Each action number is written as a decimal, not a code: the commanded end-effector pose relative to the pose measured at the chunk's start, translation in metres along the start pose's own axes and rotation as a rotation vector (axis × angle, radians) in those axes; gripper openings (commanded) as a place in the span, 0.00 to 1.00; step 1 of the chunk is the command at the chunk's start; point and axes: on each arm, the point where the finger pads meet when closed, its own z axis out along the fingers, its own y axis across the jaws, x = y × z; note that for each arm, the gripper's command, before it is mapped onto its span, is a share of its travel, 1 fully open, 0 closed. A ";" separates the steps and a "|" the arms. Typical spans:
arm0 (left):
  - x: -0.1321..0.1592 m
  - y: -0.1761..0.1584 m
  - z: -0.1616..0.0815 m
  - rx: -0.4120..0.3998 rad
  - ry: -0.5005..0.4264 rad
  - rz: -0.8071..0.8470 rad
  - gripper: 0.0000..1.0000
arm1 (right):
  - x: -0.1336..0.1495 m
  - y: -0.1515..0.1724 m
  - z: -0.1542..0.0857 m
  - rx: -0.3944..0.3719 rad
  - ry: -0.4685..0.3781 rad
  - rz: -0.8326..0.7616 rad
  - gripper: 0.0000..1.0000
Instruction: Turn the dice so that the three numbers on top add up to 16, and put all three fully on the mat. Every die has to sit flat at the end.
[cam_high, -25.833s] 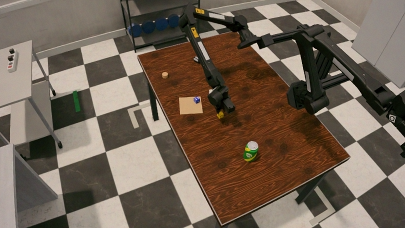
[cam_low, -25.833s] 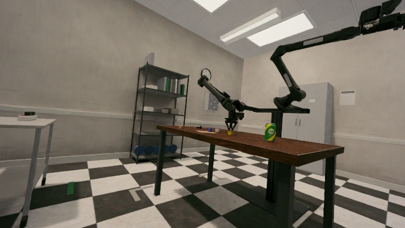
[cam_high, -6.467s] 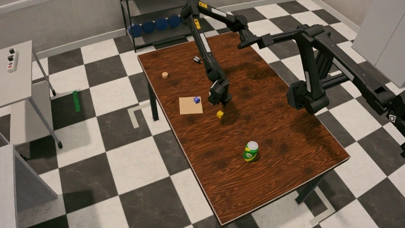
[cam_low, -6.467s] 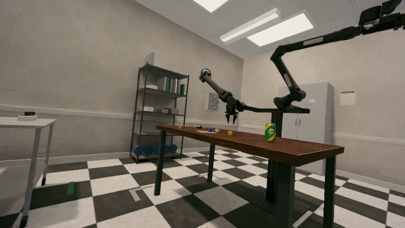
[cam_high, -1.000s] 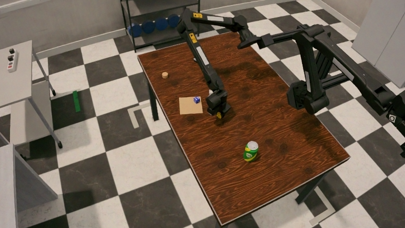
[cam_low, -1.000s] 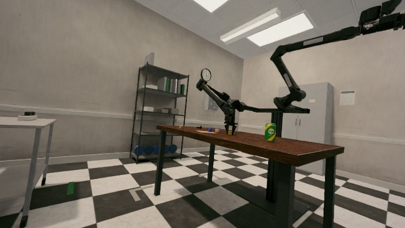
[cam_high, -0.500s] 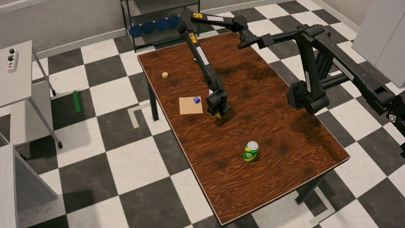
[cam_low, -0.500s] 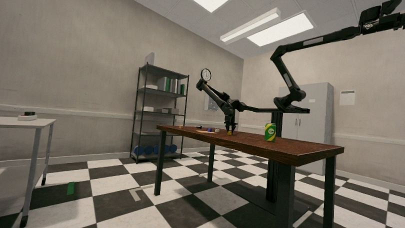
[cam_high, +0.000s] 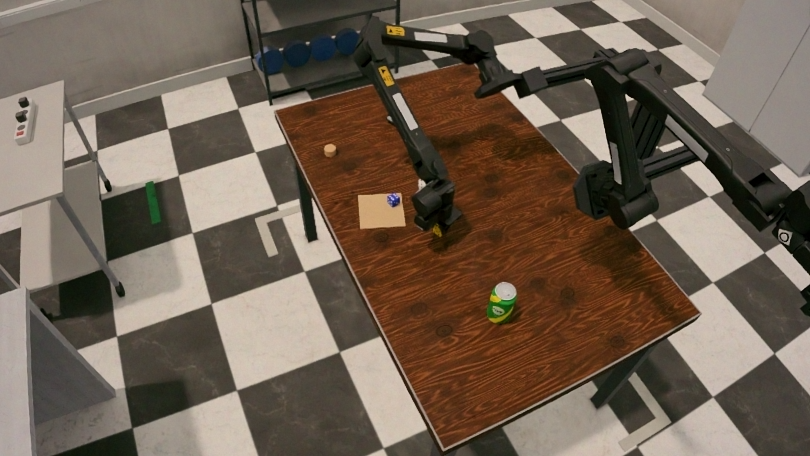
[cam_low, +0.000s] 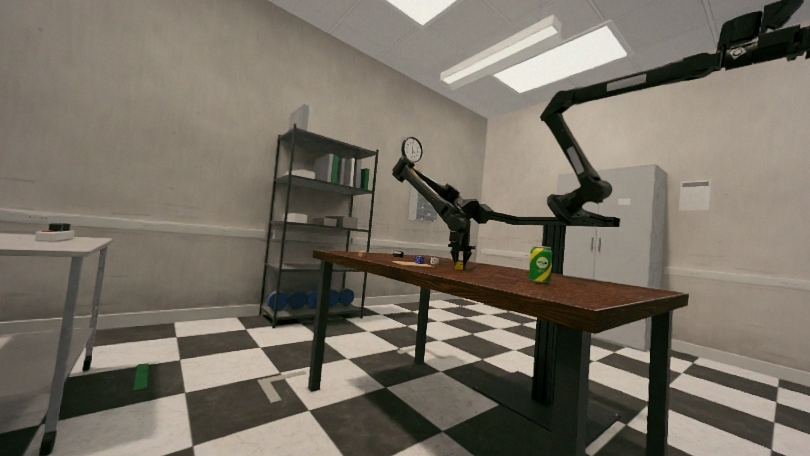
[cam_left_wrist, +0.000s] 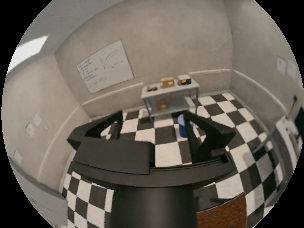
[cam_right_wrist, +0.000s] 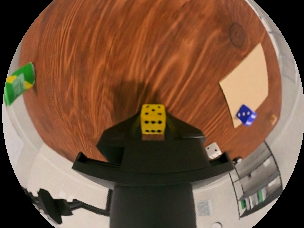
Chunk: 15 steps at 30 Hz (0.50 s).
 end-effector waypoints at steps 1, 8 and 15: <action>-0.037 0.001 -0.003 -0.006 -0.068 0.003 1.00 | -0.003 0.006 -0.001 0.004 -0.012 -0.011 0.26; -0.037 0.001 -0.003 -0.006 -0.068 0.003 1.00 | -0.011 -0.002 -0.016 0.006 -0.027 0.003 0.26; -0.037 0.001 -0.003 -0.006 -0.068 0.003 1.00 | -0.007 0.000 -0.039 0.003 -0.023 -0.003 0.26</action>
